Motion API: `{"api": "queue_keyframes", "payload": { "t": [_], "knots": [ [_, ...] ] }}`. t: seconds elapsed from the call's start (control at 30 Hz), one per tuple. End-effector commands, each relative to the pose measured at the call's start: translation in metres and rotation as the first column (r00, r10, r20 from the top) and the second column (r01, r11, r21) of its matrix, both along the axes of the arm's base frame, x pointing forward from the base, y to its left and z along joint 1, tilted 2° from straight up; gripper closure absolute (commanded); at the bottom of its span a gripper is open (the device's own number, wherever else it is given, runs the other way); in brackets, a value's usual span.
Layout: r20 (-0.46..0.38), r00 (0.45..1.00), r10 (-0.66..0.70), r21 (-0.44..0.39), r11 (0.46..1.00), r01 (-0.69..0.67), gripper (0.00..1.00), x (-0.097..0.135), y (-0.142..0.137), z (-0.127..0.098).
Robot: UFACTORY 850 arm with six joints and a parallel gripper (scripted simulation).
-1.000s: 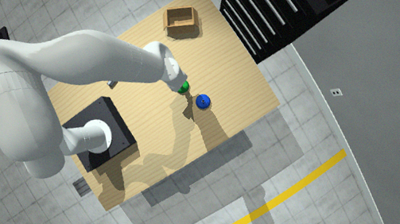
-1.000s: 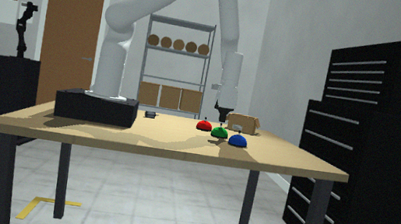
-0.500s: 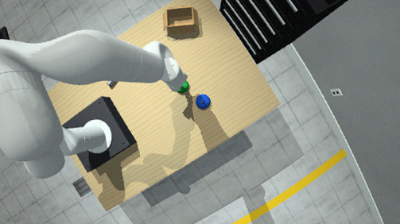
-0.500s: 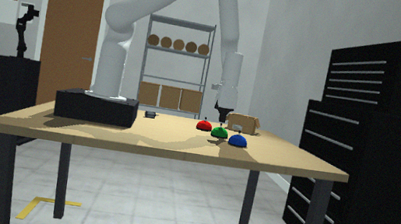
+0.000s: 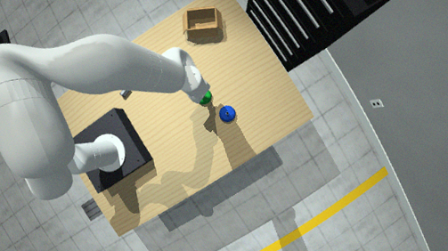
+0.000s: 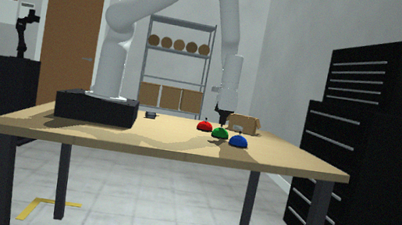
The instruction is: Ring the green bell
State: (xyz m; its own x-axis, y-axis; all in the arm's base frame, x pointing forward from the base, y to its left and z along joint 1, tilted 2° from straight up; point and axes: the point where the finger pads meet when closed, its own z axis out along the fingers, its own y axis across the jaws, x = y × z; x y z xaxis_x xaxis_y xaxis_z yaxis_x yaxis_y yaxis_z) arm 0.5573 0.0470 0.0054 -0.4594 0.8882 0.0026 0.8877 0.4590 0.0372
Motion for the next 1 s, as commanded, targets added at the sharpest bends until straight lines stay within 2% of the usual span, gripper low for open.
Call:
{"api": "queue_keyframes", "payload": {
  "t": [0.0, 0.97],
  "knots": [
    [0.002, 1.0, 0.0, 0.0, 1.0, 0.0, 1.0, 0.001, 0.0001, 0.0001],
    [0.002, 1.0, 0.0, 0.0, 1.0, 0.0, 1.0, 0.0011, 0.0002, -0.0034]
  ]
}}
